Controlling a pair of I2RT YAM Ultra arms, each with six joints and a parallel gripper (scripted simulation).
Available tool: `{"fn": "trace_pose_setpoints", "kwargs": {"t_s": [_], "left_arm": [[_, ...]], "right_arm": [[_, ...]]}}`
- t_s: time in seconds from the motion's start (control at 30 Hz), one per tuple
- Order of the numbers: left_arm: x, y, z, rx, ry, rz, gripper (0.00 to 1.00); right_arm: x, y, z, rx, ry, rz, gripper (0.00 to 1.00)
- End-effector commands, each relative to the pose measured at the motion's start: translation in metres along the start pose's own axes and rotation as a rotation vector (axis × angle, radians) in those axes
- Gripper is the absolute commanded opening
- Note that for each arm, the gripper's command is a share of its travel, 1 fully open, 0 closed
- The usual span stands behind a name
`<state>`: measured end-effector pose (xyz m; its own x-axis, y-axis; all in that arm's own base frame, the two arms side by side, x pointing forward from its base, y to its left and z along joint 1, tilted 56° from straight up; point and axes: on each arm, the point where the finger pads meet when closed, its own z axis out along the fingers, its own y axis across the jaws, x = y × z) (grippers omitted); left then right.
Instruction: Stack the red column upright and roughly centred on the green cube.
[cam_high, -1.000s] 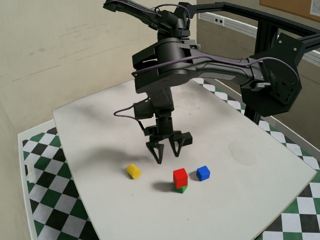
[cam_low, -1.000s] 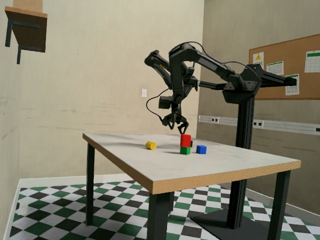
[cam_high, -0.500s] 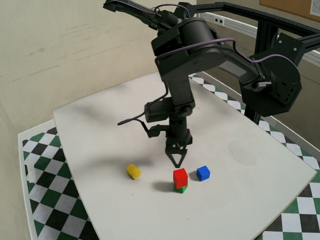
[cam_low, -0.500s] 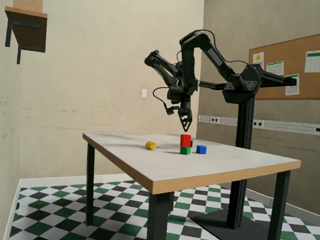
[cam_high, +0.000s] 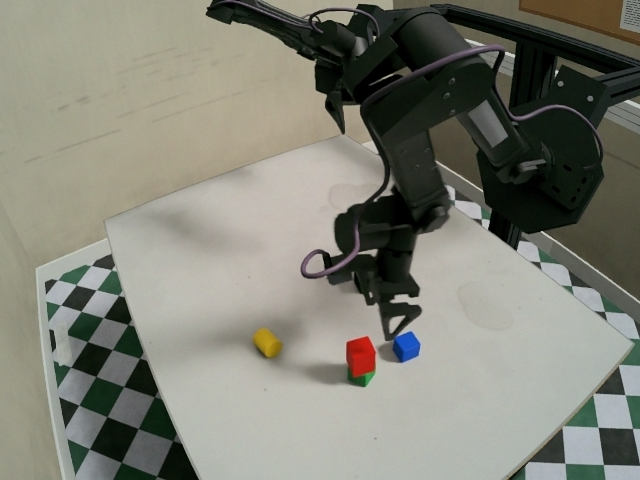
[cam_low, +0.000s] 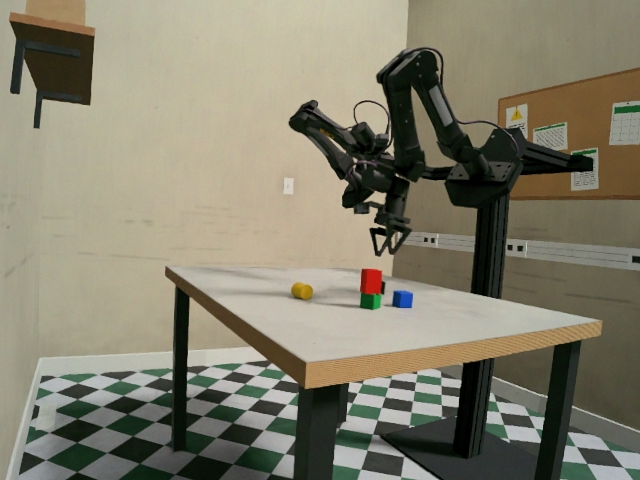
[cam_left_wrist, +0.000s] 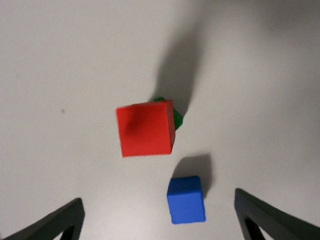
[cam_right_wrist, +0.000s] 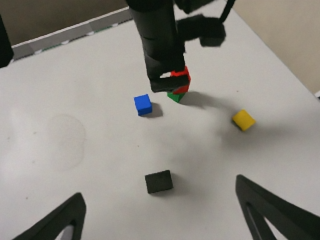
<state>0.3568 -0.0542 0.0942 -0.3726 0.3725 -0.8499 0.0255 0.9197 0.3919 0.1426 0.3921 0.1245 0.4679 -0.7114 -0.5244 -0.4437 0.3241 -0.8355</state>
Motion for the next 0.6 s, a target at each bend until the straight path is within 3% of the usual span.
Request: {"fn": "trace_pose_setpoints", "kwargs": {"t_s": [0.0, 0.37, 0.57], "left_arm": [[-0.016, -0.004, -0.006, 0.089, -0.149, -0.146, 1.00], [0.015, 0.011, -0.009, 0.091, -0.125, -0.227, 1.00], [0.015, 0.010, -0.009, 0.094, -0.122, -0.223, 1.00]], "right_arm": [[-0.012, -0.001, -0.004, -0.004, -0.027, 0.010, 1.00], [-0.012, -0.001, -0.004, -0.004, -0.027, 0.010, 1.00], [-0.012, -0.001, -0.004, -0.004, -0.027, 0.010, 1.00]]}}
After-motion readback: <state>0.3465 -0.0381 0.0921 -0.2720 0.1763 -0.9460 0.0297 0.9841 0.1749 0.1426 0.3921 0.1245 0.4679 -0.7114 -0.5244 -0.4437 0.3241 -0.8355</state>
